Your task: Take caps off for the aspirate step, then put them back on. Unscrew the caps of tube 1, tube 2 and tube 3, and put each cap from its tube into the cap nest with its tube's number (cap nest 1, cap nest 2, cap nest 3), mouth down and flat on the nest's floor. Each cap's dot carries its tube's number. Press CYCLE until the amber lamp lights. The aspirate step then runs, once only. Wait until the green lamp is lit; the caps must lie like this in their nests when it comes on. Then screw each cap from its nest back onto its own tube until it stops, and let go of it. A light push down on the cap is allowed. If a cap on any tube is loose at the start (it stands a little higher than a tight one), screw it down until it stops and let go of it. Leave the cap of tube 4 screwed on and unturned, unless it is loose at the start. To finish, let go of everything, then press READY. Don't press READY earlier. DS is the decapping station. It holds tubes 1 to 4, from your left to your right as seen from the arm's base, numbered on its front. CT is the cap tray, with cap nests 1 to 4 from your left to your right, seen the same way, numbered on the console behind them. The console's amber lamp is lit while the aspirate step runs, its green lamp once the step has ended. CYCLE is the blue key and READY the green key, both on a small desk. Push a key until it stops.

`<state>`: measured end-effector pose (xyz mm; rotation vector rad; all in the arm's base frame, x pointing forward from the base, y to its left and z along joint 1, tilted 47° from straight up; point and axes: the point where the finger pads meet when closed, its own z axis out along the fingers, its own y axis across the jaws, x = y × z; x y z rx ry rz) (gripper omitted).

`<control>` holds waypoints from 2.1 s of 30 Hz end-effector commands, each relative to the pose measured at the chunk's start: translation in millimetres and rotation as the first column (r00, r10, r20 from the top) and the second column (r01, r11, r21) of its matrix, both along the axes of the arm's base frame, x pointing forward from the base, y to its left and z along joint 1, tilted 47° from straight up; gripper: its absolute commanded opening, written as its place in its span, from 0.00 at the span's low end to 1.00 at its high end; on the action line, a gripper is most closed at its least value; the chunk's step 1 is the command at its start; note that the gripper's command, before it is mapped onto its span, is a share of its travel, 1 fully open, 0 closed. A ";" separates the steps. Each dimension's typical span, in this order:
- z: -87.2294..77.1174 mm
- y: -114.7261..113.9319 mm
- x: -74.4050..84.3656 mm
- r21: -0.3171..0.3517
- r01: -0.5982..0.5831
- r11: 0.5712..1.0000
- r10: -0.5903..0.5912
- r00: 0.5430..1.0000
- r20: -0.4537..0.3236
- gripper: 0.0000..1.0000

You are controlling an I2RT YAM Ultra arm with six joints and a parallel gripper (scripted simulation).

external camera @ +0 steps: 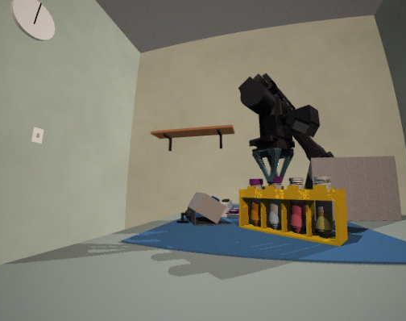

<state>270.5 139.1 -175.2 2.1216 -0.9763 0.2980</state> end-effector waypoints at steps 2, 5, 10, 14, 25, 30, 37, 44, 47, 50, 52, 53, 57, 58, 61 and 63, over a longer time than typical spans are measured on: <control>2.6 7.3 3.2 0.043 -0.166 0.985 0.170 0.975 -0.145 0.00; 2.6 7.3 3.2 0.043 -0.166 0.985 0.170 0.975 -0.145 0.00; 2.6 7.3 3.2 0.043 -0.166 0.985 0.170 0.975 -0.145 0.49; 2.6 7.2 3.2 0.043 -0.166 0.985 0.170 0.975 -0.145 0.49; 4.0 8.6 3.5 0.004 0.058 0.998 -0.058 0.994 0.092 0.49; 5.1 9.7 3.7 0.011 0.227 0.974 -0.222 0.937 0.270 0.49; 6.5 11.1 4.0 0.067 0.434 0.898 -0.409 0.772 0.486 0.49; 7.5 12.4 4.1 0.170 0.600 0.782 -0.544 0.523 0.656 0.49; 7.0 12.8 3.7 0.229 0.656 0.719 -0.584 0.391 0.712 0.49; 6.7 13.2 3.3 0.273 0.686 0.675 -0.602 0.297 0.741 0.49; 6.6 13.3 3.2 0.310 0.706 0.637 -0.612 0.217 0.761 0.49; 6.6 13.2 3.2 0.310 0.706 0.637 -0.612 0.217 0.761 0.49; 6.6 13.3 3.2 0.310 0.706 0.637 -0.612 0.217 0.761 0.49; 6.7 13.4 3.1 0.310 0.706 0.637 -0.612 0.217 0.761 0.49; 6.9 13.5 2.8 0.310 0.706 0.637 -0.612 0.217 0.761 0.49; 7.0 13.6 2.6 0.310 0.706 0.637 -0.612 0.217 0.761 0.49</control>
